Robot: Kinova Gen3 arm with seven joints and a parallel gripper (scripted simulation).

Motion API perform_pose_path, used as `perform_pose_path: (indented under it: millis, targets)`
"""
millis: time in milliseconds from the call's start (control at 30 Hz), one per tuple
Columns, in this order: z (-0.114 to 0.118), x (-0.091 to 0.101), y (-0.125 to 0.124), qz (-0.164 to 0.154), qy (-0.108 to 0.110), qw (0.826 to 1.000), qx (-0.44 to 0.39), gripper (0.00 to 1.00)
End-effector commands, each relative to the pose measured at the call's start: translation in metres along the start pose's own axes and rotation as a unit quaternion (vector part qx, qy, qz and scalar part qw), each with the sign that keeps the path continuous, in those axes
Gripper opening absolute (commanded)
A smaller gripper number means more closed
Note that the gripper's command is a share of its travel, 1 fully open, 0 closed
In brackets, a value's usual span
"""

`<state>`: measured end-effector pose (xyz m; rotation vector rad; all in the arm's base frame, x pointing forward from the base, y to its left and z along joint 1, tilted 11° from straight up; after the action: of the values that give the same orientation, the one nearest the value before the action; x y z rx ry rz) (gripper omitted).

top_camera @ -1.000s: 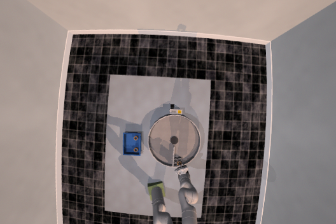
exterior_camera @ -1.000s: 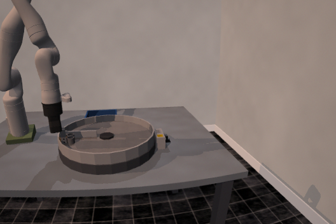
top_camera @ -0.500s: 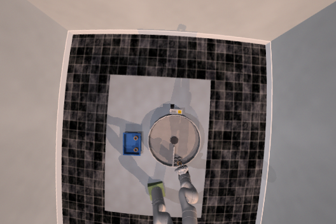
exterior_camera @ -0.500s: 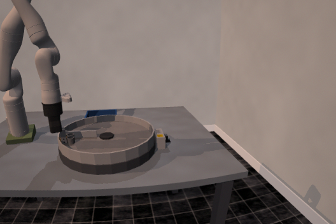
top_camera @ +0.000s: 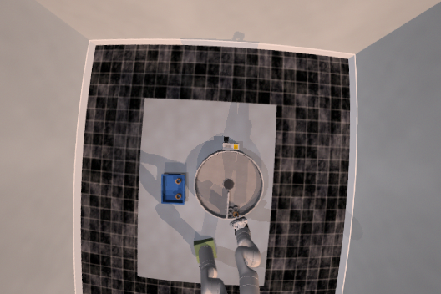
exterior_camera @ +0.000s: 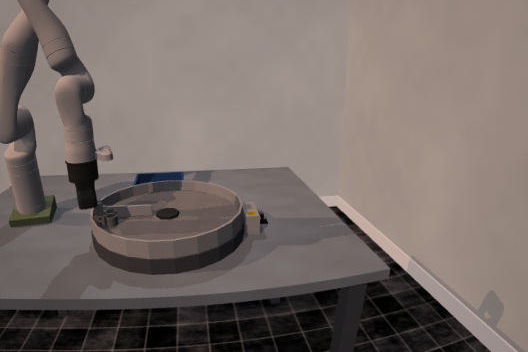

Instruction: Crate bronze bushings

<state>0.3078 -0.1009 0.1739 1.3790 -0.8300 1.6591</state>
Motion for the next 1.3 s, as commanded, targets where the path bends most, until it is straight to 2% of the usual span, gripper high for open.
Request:
perform_pose_path:
  millis: [0, 467, 633, 1033, 1267]
  targets:
    - [0.0, 0.004, -0.001, 0.002, 0.001, 1.0, 0.0, 0.0]
    - [0.0, 0.007, -0.001, 0.002, 0.001, 1.0, 0.0, 0.0]
    - [0.0, 0.015, 0.0, 0.001, 0.001, 1.0, 0.0, 0.0]
    - [0.0, 0.015, 0.0, 0.001, 0.001, 1.0, 0.0, 0.0]
    - [0.0, 0.022, 0.0, 0.001, 0.001, 1.0, 0.0, 0.0]
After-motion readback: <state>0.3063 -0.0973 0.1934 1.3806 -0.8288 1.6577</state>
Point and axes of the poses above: the point where the finger pads meet when closed, its own x axis back along the fingers, its own z axis across the jaws, y = z × x, the point moved 9 cm from there along x, back along the fingers, and after that the axes turned 6 degrees about -x, right-handed, at the moved point
